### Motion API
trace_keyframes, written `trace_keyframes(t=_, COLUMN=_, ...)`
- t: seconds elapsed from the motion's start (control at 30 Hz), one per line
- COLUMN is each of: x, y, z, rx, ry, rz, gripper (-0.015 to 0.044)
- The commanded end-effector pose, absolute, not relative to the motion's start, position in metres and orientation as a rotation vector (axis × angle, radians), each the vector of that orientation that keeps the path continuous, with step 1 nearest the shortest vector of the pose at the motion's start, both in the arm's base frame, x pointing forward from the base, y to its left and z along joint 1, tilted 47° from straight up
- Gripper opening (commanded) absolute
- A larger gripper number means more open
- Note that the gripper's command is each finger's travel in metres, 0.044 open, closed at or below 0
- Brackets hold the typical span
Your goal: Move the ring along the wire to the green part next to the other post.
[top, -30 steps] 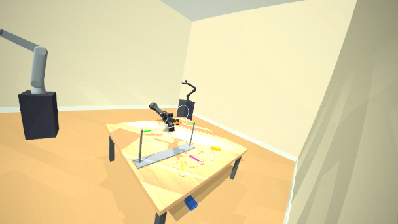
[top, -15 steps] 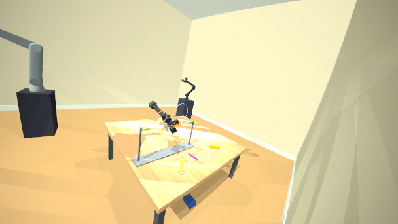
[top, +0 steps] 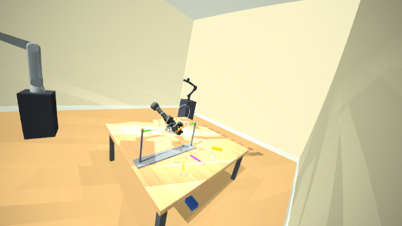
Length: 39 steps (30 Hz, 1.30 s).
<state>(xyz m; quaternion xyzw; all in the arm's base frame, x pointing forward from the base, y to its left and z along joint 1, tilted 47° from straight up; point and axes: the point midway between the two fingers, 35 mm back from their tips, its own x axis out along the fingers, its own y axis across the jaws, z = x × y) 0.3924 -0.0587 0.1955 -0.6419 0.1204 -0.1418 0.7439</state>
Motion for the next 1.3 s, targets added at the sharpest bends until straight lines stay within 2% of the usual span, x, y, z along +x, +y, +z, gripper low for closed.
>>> trace_keyframes(t=0.0, x=0.39, y=-0.055, z=0.178, rx=-1.306, ry=0.289, rz=-0.293, gripper=-0.015)
trace_keyframes(t=0.7, x=0.385, y=-0.022, z=0.119, rx=-0.926, ry=0.361, rz=-0.226, gripper=-0.015)
trace_keyframes(t=1.27, x=0.383, y=-0.005, z=0.1, rx=-0.85, ry=0.373, rz=-0.211, gripper=-0.015)
